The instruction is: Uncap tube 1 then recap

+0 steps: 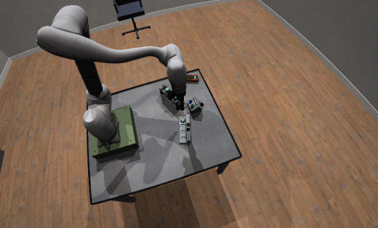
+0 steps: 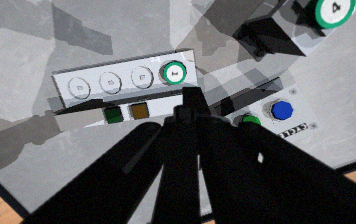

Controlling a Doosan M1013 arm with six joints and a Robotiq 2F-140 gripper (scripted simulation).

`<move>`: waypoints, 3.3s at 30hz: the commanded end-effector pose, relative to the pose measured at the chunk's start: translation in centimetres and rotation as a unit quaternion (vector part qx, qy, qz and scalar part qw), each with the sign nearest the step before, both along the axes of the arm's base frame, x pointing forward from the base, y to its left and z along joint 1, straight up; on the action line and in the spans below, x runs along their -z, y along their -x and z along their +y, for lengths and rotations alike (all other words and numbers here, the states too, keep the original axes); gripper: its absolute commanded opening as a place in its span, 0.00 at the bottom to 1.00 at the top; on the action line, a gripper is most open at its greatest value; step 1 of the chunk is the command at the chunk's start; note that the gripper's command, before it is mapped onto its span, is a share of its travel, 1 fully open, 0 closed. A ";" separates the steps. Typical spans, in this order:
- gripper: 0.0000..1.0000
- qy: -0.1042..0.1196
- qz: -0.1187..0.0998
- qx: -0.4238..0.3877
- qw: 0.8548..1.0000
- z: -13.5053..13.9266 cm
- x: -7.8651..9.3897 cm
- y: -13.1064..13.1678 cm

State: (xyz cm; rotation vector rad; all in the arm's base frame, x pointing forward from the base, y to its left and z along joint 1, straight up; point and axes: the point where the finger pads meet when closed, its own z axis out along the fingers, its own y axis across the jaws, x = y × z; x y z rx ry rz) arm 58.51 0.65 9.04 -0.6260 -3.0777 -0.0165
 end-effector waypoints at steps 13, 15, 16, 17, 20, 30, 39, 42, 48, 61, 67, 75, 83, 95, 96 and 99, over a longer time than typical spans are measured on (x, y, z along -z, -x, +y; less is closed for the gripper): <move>0.10 0.005 0.002 0.414 0.910 6.4 2.9 -5.1; 0.10 0.004 0.002 0.460 0.888 7.1 3.2 -5.7; 0.10 0.004 0.003 0.482 0.876 7.5 3.4 -6.0; 0.10 0.004 0.003 0.503 0.864 7.9 3.6 -6.4; 0.10 0.005 0.002 0.520 0.854 9.7 4.4 -7.8; 0.10 0.005 0.002 0.520 0.854 10.6 4.8 -8.5; 0.10 0.005 0.002 0.520 0.854 10.6 6.6 -8.5; 0.10 0.005 0.002 0.520 0.854 10.6 6.6 -8.5; 0.10 0.005 0.002 0.520 0.854 10.6 6.7 -8.5; 0.10 0.005 0.002 0.520 0.854 10.6 7.0 -8.5; 0.10 0.005 0.002 0.520 0.854 10.6 7.2 -8.5; 0.10 0.005 0.002 0.520 0.854 10.6 7.4 -8.5; 0.10 0.005 0.002 0.520 0.854 10.6 7.7 -8.5; 0.10 0.005 0.002 0.520 0.854 10.6 7.9 -8.5; 0.10 0.005 0.002 0.520 0.854 10.6 7.9 -8.5; 0.10 0.005 0.002 0.520 0.854 10.6 7.3 -8.5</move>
